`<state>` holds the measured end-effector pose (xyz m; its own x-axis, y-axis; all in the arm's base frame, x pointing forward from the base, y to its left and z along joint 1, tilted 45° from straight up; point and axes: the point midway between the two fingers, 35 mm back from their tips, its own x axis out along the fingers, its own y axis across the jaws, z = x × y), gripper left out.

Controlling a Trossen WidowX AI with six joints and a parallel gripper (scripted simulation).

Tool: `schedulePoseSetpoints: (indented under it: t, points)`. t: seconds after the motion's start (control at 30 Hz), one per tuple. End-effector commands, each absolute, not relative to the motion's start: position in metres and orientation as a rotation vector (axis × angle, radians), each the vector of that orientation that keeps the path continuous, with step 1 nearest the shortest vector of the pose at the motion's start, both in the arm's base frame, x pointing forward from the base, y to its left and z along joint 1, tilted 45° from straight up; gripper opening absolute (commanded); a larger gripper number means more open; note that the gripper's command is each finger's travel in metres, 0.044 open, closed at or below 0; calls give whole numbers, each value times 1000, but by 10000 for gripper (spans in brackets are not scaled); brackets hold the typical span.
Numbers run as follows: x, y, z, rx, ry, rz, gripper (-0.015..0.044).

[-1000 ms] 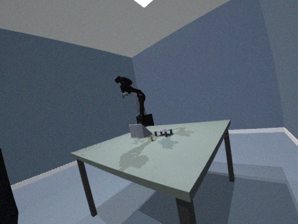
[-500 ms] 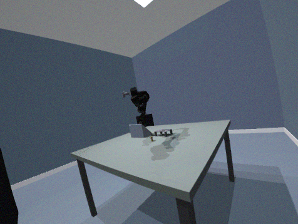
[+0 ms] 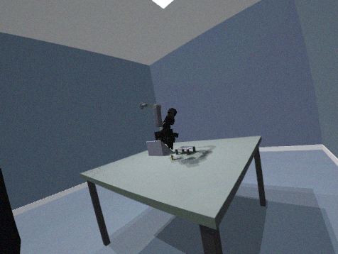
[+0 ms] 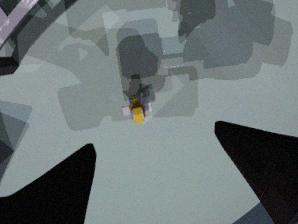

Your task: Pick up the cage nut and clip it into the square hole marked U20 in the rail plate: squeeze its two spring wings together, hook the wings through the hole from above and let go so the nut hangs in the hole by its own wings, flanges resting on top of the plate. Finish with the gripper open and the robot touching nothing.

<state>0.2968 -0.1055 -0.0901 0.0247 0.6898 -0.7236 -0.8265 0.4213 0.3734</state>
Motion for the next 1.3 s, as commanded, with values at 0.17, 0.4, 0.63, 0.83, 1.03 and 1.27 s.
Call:
schedulePoseSetpoints:
  t: [0.17,0.4,0.63,0.83,1.03,1.27]
  points:
    - [289,-99,-90,-169,1007,1229,335]
    - [289,-99,-90,-169,1007,1229,151]
    - [289,-99,-90,-169,1007,1229,120]
    - [290,-87,-103,-168,1006,1229,120]
    - [289,-74,-115,-168,1006,1229,120]
    - [289,-69,-120,-168,1005,1229,120]
